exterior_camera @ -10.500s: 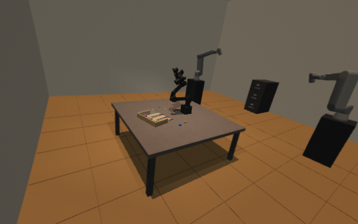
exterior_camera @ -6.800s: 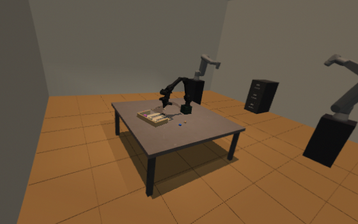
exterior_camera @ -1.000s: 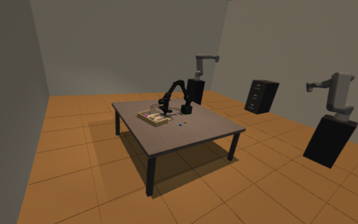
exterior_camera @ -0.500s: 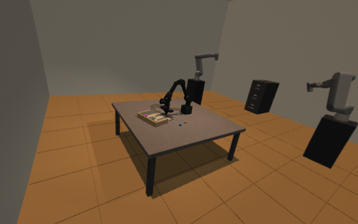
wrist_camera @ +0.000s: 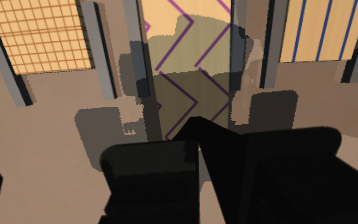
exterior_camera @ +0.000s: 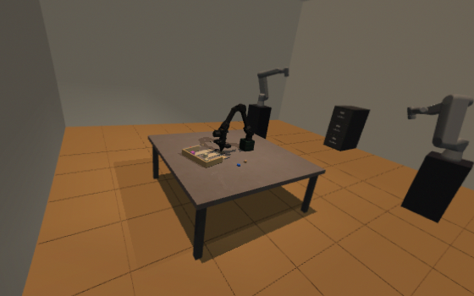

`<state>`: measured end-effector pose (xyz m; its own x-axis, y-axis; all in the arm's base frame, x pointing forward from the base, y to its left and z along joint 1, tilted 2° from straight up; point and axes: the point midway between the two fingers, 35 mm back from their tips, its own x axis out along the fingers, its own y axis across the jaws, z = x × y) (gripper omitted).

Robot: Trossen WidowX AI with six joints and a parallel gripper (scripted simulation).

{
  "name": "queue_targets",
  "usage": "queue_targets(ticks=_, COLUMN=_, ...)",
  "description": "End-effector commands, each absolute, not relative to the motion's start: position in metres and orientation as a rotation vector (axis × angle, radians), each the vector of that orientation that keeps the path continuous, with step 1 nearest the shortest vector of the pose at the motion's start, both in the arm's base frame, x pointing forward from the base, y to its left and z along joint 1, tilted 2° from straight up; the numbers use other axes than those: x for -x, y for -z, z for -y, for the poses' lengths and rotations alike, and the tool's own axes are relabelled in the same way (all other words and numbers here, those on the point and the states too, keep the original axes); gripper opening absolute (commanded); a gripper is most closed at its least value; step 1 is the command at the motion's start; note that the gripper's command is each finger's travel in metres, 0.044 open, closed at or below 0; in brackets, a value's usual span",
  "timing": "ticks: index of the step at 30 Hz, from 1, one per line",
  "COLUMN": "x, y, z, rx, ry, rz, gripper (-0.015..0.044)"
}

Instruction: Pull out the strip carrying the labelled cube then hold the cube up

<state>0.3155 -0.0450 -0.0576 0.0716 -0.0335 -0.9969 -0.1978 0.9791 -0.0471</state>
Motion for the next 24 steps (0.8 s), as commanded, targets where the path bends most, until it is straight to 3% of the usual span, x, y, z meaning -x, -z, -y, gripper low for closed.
queue_targets(ticks=1, x=-0.300, y=0.065, z=0.046, rx=0.183, ry=-0.132, rz=-1.532, gripper=0.0000)
queue_targets(ticks=24, x=-0.270, y=0.066, z=0.051, rx=0.183, ry=-0.132, rz=-1.535, gripper=0.0000)
